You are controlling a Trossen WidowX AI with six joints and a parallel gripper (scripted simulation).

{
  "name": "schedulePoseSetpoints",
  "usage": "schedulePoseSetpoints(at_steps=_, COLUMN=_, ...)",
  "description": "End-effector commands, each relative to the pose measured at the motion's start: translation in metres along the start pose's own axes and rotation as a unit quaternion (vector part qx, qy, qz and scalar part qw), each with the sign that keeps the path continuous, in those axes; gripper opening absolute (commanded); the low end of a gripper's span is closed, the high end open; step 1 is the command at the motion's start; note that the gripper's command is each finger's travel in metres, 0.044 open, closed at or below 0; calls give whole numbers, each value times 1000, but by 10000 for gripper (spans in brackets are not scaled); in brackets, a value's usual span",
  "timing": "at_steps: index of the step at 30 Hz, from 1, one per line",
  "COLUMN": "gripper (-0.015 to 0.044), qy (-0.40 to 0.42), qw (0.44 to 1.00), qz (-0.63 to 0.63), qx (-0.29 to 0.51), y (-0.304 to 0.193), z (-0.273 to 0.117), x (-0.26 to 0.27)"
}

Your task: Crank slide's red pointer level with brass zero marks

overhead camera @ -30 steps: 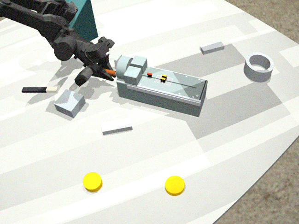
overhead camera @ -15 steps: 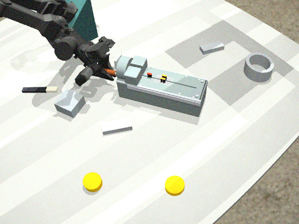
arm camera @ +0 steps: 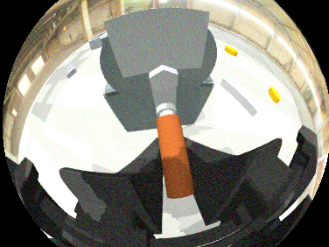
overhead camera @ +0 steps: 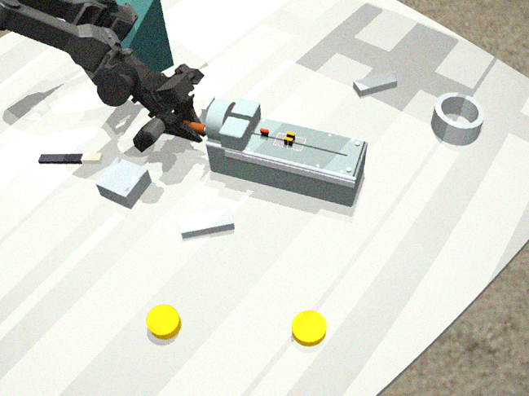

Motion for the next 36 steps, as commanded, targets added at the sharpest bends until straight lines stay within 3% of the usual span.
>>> schedulePoseSetpoints(at_steps=1, gripper=0, qy=14, qw=1000, qz=-2, qx=-3, y=1, z=0, x=7)
schedulePoseSetpoints(at_steps=36, gripper=0, qy=14, qw=1000, qz=-2, qx=-3, y=2, z=-1, x=11)
Point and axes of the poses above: the point midway between the two fingers, 35 mm back from their tips, its own z axis out along the fingers, its own x axis across the jaws, y = z × x, the point moved 6 cm from there along -z, back along the fingers, and after that the axes turned 11 degrees about -z, right-handed, at the moved point
